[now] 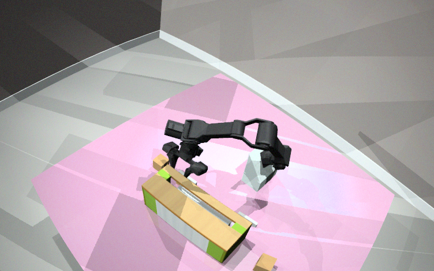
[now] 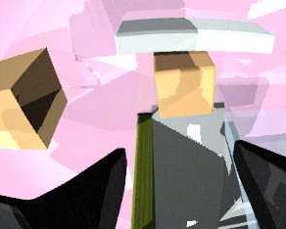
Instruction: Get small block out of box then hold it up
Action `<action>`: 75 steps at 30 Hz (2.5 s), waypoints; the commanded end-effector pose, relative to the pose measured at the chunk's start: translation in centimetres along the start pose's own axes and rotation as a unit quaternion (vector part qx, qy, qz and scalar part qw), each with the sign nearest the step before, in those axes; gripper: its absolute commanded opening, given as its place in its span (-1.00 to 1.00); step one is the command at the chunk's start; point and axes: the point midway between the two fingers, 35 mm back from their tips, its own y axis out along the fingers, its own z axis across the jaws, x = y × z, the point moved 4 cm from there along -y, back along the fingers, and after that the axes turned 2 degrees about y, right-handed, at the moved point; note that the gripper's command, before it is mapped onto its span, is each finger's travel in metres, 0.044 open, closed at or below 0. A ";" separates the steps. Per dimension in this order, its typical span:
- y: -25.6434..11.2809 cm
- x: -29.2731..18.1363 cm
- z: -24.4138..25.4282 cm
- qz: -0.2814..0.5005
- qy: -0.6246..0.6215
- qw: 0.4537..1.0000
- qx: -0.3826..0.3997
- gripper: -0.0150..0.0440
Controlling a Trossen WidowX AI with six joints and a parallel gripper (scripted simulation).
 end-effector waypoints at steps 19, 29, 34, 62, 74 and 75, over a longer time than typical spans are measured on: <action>3.5 1.6 -0.3 0.000 0.003 1.000 -0.003 0.47; 4.6 2.2 -0.5 0.001 0.004 1.000 -0.005 0.47; 4.6 2.2 -0.5 0.001 0.004 1.000 -0.005 0.03; -1.7 -0.5 -0.8 0.000 0.015 1.000 0.004 -0.49; -5.9 -1.1 -3.3 0.007 0.110 0.993 0.051 -0.49; -6.3 -1.1 -3.5 0.008 0.118 0.992 0.055 -0.49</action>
